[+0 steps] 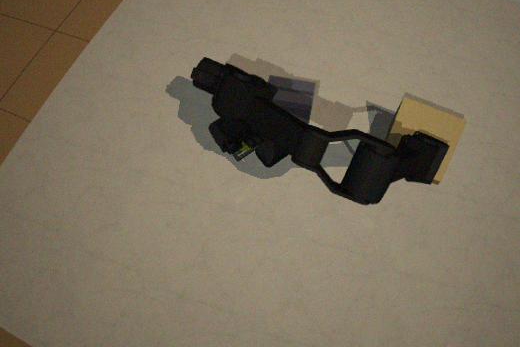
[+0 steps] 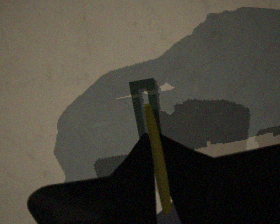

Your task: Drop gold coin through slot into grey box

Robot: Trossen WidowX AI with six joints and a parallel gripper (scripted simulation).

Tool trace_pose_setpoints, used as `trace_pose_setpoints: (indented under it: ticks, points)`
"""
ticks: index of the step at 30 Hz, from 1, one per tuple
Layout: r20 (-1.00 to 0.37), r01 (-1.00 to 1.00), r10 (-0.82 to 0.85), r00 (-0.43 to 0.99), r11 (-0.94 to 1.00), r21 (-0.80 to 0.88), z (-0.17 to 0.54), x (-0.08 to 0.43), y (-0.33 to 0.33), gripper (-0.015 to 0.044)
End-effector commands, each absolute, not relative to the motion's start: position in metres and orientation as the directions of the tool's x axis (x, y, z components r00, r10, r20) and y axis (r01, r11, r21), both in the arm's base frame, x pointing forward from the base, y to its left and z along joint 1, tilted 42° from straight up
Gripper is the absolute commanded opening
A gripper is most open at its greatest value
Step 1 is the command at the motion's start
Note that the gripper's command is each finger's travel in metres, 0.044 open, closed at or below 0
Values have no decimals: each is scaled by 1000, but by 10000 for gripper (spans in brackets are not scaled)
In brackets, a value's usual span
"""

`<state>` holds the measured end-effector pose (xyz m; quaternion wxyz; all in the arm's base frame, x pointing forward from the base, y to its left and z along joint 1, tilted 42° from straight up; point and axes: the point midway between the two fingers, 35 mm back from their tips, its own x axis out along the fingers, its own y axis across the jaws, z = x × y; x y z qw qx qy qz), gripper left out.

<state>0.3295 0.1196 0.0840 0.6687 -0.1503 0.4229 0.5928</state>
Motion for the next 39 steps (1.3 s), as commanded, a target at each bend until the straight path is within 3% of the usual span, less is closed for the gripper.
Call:
trace_pose_setpoints:
  ticks: [1, 33, 39]
  points:
    - [-745, -922, 665, -53, 254, 293, 91, 333, 113, 0]
    - [-745, -921, 664, -55, 255, 294, 149, 336, 61, 0]
    - [-746, -852, 664, -54, 359, 382, 149, 337, 60, 0]
